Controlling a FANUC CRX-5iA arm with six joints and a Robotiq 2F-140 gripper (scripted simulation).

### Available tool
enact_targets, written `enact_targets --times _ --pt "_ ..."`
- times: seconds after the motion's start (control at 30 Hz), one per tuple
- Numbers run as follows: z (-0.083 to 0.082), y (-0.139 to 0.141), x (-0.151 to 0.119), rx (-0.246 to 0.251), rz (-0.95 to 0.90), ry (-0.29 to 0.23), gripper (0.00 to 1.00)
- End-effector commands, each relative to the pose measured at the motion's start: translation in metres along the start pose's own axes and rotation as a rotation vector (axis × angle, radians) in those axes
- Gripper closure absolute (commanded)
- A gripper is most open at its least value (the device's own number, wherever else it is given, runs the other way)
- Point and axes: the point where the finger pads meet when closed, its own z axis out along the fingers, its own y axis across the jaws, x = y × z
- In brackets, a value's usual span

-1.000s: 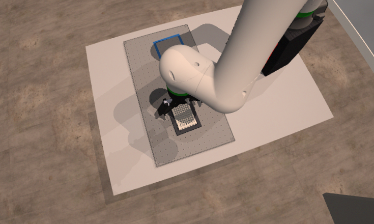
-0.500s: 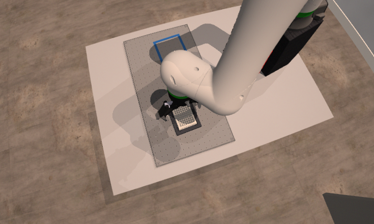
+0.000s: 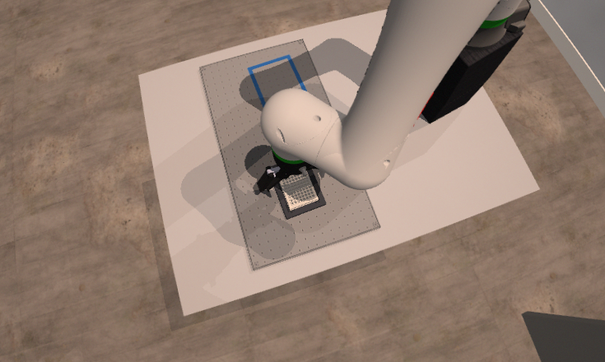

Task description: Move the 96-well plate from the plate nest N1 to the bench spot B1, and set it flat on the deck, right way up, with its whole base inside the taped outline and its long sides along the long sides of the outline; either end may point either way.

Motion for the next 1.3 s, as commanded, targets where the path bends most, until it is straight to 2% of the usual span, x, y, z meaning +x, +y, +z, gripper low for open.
enact_targets --times 0.0,0.43,0.47,1.27 --pt "0.0049 -0.0002 0.0 0.0 0.0 0.0 0.0" --pt "0.0063 -0.0002 0.0 0.0 0.0 0.0 0.0" --pt "0.0063 -0.0002 0.0 0.0 0.0 0.0 1.0" --pt "0.0063 -0.0002 0.0 0.0 0.0 0.0 1.0"
